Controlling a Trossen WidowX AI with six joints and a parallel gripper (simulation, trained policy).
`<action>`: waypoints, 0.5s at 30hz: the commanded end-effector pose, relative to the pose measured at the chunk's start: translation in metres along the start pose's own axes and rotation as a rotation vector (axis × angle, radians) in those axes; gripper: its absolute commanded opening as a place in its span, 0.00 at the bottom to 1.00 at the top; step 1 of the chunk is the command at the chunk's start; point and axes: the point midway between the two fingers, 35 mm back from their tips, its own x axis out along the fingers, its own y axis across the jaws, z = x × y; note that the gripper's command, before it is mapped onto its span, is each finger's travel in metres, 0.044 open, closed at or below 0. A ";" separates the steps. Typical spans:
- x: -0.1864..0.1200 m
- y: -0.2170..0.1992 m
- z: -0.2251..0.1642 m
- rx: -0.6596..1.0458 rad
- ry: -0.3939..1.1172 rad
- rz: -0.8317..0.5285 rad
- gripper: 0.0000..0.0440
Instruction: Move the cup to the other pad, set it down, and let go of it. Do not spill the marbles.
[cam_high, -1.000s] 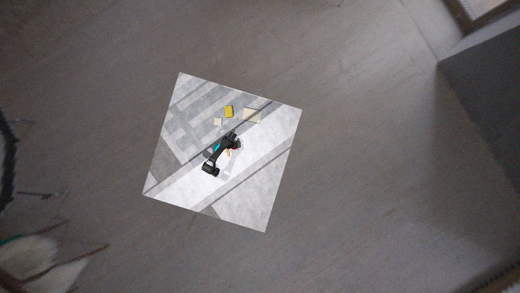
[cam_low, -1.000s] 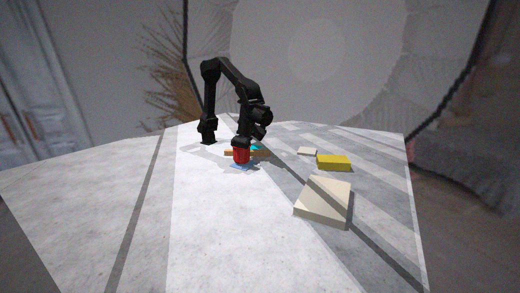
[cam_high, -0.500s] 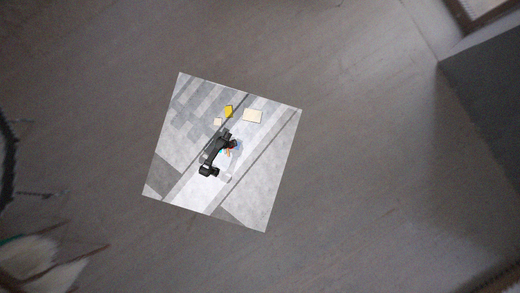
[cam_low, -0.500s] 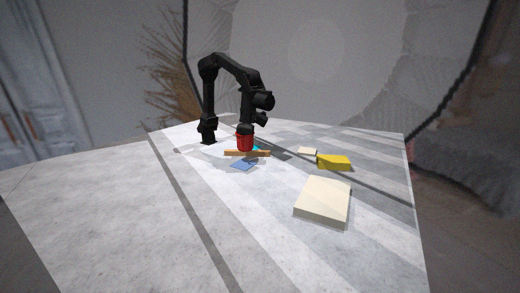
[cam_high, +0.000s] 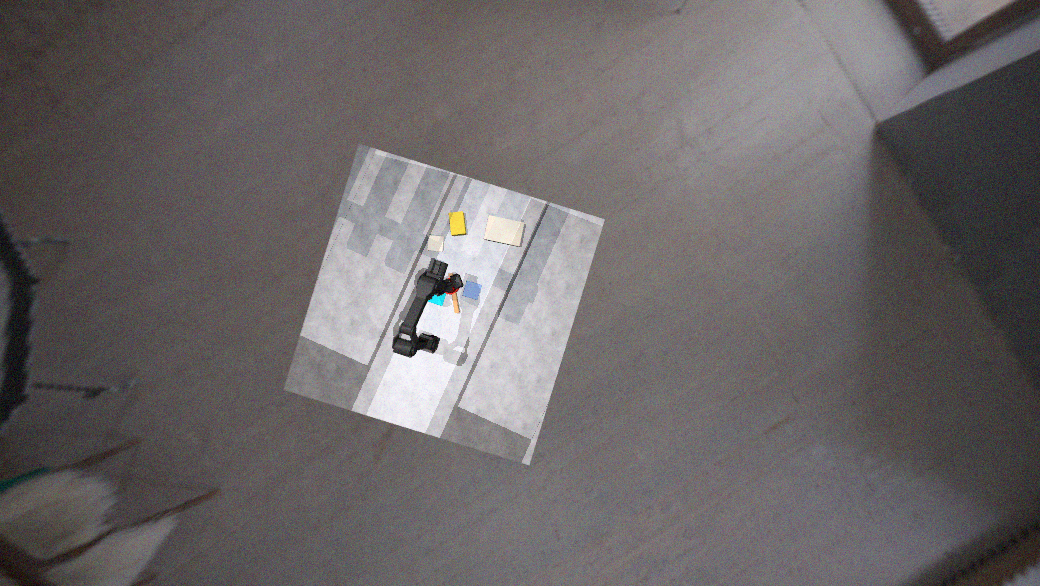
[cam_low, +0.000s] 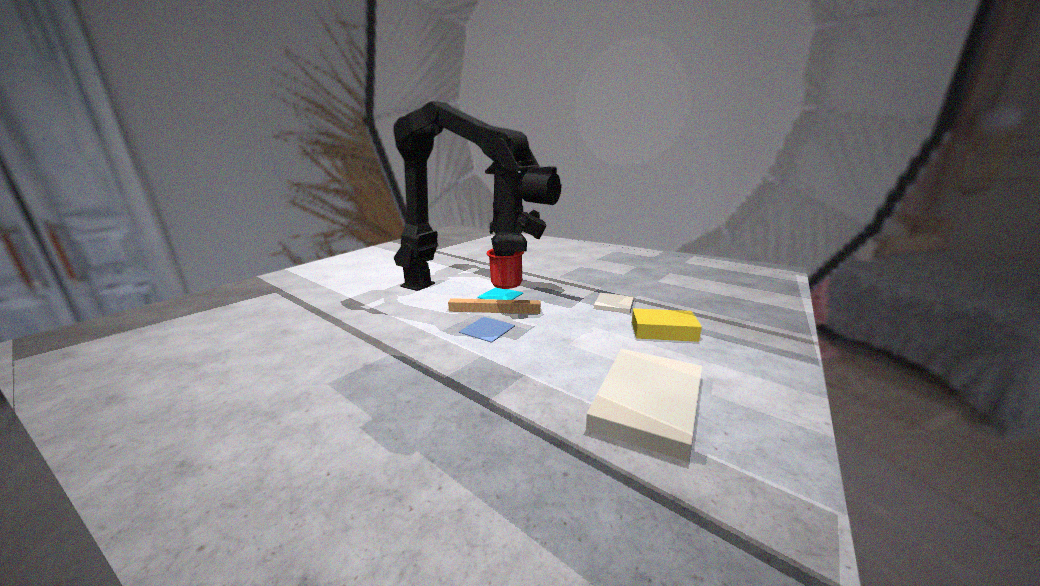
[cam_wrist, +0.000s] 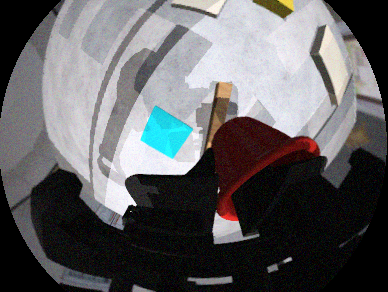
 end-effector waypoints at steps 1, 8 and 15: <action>0.000 0.009 0.005 -0.016 -0.009 -0.004 0.00; 0.000 0.030 0.015 -0.057 -0.028 -0.018 0.00; 0.003 0.052 0.021 -0.091 -0.042 -0.028 0.00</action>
